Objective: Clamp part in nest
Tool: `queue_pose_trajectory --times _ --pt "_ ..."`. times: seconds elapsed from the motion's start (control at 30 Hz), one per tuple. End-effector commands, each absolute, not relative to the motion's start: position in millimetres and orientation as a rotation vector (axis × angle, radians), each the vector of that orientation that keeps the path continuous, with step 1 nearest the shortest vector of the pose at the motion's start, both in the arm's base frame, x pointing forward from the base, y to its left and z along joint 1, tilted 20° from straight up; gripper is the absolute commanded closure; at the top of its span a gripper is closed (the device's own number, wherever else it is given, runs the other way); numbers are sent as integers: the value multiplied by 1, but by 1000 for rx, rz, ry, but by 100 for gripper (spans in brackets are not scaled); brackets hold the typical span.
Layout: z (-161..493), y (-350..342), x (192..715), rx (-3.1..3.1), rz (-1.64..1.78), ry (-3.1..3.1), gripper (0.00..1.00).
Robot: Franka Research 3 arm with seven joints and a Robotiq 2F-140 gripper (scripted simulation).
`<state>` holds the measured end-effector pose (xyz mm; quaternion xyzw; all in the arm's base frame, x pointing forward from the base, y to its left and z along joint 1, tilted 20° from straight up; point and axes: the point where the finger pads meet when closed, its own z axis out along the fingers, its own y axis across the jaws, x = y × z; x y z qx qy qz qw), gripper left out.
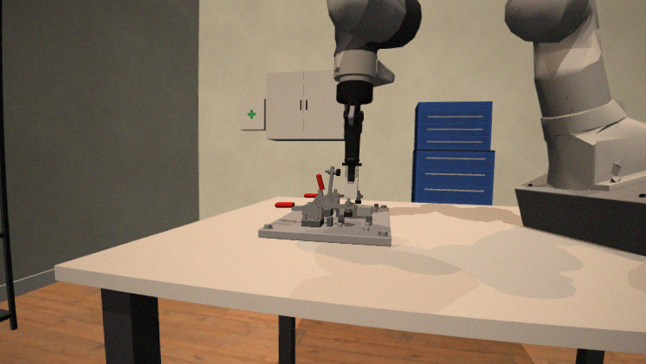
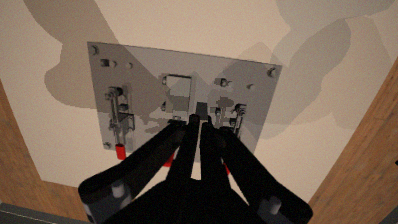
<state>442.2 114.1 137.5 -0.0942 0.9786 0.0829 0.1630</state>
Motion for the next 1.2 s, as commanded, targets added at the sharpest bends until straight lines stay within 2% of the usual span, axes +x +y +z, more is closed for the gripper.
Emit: queue_pose_trajectory --times 0.0,0.23,0.27,0.5,0.93,1.17 --pt "135 116 437 -254 251 2808 100" --pt "135 116 437 -254 251 2808 100" --pt "135 116 437 -254 251 2808 72" --pt "145 114 434 -254 251 2808 72" --pt "237 94 406 -254 251 2808 72" --pt "247 92 403 -254 251 2808 72"
